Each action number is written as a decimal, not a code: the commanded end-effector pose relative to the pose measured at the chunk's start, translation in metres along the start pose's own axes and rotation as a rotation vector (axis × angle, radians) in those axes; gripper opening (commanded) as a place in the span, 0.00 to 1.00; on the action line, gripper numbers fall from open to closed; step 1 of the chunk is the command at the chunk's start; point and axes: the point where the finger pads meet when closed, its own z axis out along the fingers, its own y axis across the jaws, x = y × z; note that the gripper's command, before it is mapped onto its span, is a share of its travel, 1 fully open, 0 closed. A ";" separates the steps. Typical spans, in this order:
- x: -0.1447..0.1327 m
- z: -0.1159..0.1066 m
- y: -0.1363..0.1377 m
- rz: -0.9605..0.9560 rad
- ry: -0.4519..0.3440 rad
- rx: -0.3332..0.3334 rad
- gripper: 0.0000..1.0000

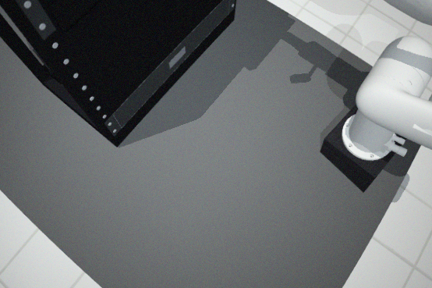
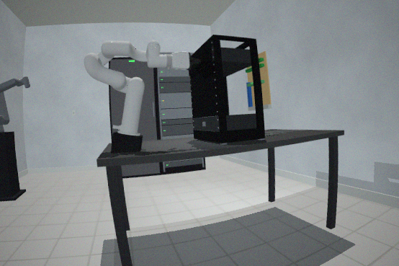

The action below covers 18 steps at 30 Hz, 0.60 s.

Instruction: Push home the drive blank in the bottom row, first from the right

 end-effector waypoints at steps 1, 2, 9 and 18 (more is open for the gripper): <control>0.000 0.001 0.002 0.000 0.000 -0.004 0.00; 0.000 0.001 0.002 0.000 0.000 -0.004 0.00; 0.000 0.001 0.002 0.000 0.000 -0.004 0.00; 0.000 0.011 0.002 0.000 0.000 -0.004 0.00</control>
